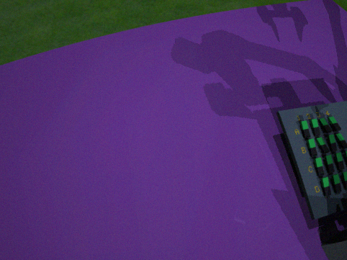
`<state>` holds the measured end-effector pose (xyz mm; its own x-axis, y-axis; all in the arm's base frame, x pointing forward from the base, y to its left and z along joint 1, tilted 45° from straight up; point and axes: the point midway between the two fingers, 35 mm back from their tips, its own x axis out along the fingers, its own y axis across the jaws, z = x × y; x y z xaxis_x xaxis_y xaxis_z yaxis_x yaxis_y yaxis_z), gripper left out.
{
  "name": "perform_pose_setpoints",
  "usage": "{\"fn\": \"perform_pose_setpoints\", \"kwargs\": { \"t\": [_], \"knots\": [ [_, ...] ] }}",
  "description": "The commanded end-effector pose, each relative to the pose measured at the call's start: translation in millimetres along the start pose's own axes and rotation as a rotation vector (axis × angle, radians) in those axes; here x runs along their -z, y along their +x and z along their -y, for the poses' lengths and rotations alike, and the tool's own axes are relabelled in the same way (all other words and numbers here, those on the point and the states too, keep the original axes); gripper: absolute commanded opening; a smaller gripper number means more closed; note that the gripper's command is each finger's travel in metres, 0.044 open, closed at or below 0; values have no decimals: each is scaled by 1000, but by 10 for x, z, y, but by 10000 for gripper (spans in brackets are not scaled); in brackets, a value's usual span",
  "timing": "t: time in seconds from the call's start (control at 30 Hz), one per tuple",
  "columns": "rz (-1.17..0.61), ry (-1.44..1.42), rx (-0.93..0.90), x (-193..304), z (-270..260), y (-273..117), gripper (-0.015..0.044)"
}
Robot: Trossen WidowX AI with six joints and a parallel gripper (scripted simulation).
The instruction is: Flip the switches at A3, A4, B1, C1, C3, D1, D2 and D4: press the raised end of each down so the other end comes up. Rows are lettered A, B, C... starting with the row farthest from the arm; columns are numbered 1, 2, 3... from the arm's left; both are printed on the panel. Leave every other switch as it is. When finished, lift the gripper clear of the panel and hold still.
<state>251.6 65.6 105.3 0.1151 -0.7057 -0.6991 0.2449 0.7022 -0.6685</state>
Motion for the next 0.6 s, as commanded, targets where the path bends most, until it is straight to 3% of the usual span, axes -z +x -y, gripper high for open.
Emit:
{"fn": "perform_pose_setpoints", "kwargs": {
  "t": [0.0,0.27,0.47,0.57],
  "knots": [
    [0,-1,-1,-15,-4,22,374],
    [11,-12,19,-530,96,994,164],
    [13,-12,20,-540,103,1039,6],
    [32,-12,20,-539,108,1294,0]
  ]
}}
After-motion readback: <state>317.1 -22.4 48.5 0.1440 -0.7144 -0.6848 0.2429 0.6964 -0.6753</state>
